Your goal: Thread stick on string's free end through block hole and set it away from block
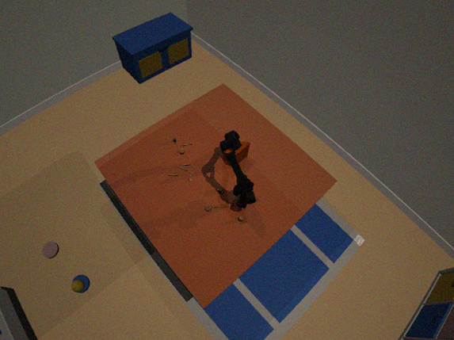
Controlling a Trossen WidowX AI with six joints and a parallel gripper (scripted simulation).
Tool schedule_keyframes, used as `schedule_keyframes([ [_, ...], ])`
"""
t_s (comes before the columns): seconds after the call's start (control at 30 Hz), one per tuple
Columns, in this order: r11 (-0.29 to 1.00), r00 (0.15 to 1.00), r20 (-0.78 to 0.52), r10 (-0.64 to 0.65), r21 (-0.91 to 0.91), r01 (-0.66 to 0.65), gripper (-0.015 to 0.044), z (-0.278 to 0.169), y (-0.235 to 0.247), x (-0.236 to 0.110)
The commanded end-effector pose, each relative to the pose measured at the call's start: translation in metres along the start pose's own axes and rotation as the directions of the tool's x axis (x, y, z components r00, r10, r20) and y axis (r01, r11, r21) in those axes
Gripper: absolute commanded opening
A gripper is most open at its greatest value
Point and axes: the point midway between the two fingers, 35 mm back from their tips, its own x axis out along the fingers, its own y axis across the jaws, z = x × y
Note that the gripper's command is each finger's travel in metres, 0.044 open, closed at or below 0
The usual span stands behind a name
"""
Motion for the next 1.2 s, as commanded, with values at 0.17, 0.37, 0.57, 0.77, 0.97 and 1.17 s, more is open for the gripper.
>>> schedule_keyframes([
  [0.17, 1.0, 1.0, 0.009, -0.005, -0.005, 0.005, 0.0, 0.006, -0.01, 0.009],
  [0.37, 1.0, 1.0, 0.008, -0.005, -0.005, 0.005, 0.0, 0.008, -0.013, 0.011],
  [0.57, 1.0, 1.0, 0.007, -0.005, -0.005, 0.005, 0.0, 0.01, -0.012, 0.011],
  [0.77, 1.0, 1.0, 0.007, -0.005, -0.005, 0.005, 0.0, 0.017, -0.011, 0.01],
  [0.97, 1.0, 1.0, 0.007, -0.005, -0.005, 0.005, 0.0, 0.025, -0.01, 0.01],
  [1.17, 1.0, 1.0, 0.007, -0.004, -0.005, 0.004, 0.0, 0.033, -0.01, 0.009],
])
